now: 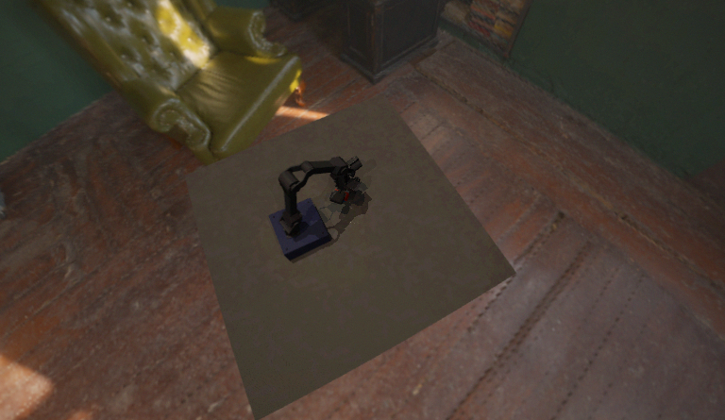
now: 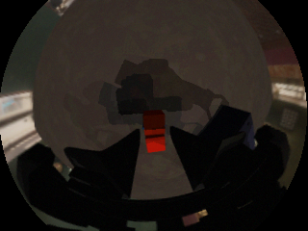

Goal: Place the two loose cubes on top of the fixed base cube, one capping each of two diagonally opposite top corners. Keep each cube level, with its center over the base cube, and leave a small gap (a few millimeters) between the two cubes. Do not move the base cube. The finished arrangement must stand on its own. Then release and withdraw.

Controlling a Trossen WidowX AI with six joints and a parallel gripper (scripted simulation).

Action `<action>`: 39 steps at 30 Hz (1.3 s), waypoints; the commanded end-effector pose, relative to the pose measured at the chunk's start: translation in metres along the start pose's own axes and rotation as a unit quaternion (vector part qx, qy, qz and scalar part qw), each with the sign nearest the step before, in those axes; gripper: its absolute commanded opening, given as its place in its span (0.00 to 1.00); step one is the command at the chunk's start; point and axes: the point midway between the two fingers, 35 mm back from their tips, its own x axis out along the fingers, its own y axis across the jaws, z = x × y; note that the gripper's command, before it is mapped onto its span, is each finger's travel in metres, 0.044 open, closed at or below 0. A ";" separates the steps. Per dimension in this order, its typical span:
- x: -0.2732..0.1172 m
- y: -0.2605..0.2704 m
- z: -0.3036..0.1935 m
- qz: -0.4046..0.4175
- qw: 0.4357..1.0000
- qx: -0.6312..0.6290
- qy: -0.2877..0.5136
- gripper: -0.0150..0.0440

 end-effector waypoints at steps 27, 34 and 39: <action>-0.040 0.012 -0.030 -0.002 1.000 -0.020 0.001 0.93; -0.043 0.035 -0.103 0.001 1.000 -0.011 0.004 0.93; -0.045 0.041 -0.138 0.003 1.000 0.001 0.006 0.93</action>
